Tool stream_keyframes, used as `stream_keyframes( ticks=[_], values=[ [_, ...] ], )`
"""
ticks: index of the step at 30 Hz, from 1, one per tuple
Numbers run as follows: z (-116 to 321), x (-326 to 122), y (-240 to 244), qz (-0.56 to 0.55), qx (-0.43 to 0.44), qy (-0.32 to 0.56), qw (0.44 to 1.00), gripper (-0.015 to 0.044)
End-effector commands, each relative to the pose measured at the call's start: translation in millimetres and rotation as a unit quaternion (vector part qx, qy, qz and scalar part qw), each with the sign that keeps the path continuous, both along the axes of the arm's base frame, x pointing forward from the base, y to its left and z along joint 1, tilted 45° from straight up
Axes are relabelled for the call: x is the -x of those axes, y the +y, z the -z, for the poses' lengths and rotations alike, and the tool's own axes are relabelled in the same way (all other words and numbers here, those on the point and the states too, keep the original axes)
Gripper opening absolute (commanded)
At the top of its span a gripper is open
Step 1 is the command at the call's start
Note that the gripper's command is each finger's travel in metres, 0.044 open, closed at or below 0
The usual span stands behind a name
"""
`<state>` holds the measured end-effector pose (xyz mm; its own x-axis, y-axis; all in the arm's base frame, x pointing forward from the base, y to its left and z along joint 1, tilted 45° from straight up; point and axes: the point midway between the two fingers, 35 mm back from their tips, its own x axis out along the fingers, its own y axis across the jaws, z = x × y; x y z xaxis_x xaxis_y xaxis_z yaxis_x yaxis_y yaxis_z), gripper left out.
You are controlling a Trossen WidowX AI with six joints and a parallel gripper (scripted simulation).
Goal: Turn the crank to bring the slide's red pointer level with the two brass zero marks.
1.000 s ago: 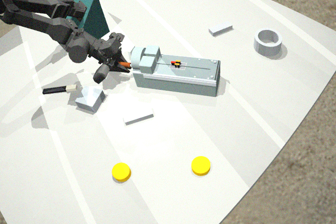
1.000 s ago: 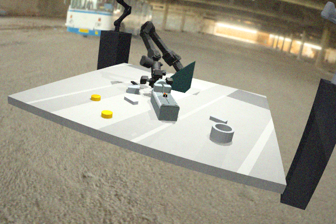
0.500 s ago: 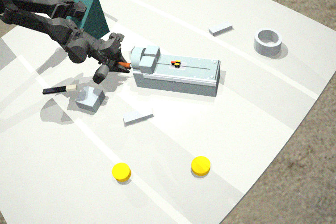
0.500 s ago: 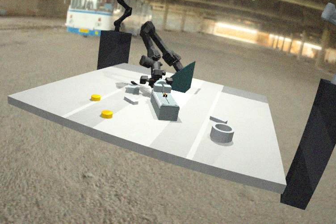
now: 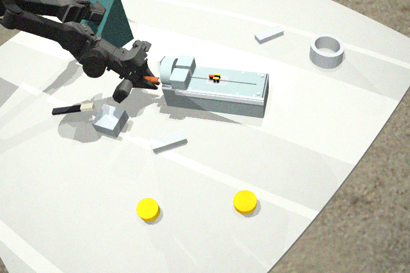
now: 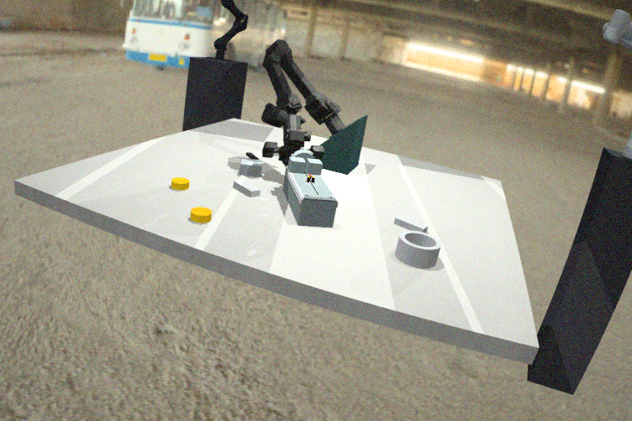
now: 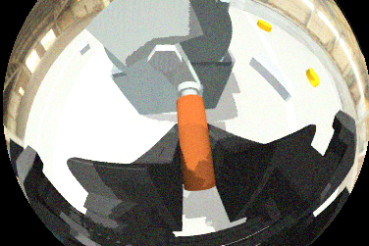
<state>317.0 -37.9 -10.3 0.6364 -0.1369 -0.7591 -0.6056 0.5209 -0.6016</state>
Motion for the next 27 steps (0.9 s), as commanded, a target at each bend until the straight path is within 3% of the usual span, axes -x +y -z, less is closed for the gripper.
stream_keyframes(
  ticks=[1,27],
  values=[
    [-7.8,-4.5,-2.1,0.002,0.005,-0.012,1.0,0.0],
    [-17.3,-7.1,-0.5,0.002,0.005,-0.012,1.0,0.0]
  ],
)
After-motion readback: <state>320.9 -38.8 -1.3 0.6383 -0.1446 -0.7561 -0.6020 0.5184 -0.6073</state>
